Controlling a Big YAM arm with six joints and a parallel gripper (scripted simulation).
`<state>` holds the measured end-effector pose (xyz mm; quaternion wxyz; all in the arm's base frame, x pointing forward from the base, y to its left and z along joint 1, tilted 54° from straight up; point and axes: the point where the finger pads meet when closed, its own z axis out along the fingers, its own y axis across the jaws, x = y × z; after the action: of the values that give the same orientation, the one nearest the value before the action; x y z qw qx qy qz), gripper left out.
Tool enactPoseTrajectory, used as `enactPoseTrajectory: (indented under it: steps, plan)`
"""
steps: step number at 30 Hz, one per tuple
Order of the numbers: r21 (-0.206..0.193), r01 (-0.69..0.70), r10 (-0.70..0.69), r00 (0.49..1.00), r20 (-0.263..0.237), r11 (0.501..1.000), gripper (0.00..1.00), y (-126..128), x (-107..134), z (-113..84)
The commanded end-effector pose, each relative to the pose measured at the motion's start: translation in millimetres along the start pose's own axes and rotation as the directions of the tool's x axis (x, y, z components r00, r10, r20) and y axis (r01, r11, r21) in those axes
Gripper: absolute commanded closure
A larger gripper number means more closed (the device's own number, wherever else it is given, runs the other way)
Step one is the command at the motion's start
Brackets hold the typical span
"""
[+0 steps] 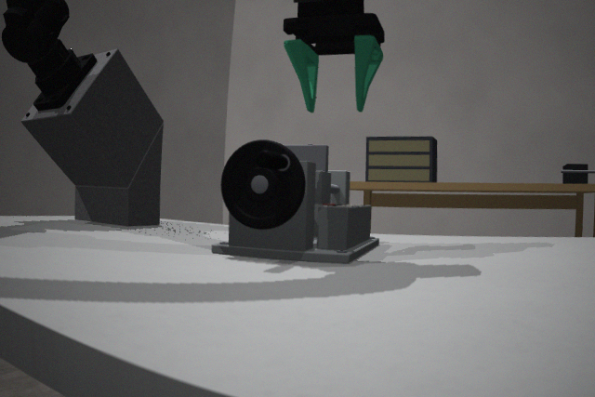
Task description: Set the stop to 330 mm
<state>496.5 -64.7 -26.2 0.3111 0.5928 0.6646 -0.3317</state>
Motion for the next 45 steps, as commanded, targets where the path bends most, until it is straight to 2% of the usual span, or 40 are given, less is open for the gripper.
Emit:
enactPoseTrajectory:
  steps: [1, 18, 23, 27, 35, 37, 38, 45]
  plan:
    - [-0.024, -0.003, 0.003, 1.0, 0.002, 1.0, 0.47, 7.3, -4.5, -9.6]
    - [-0.024, -0.003, 0.003, 1.0, 0.002, 1.0, 0.47, 7.3, -4.4, -10.0]
    - [-0.051, -0.021, 0.021, 1.0, 0.0, 0.998, 0.47, 15.5, -4.9, -28.9]
    - [-0.017, -0.04, 0.04, 0.999, -0.002, 0.999, 0.47, 12.9, -13.6, -11.7]
    - [-0.02, -0.039, 0.039, 0.999, -0.002, 0.999, 0.47, 12.6, -13.4, -13.4]
    - [-0.007, -0.011, 0.011, 1.0, 0.0, 1.0, 0.47, -1.1, -17.2, -7.0]
    - [-0.013, -0.02, 0.02, 1.0, 0.001, 1.0, 0.47, -1.7, -22.7, -6.9]
    - [-0.013, -0.02, 0.02, 1.0, 0.004, 1.0, 0.47, -32.3, -87.9, -6.4]
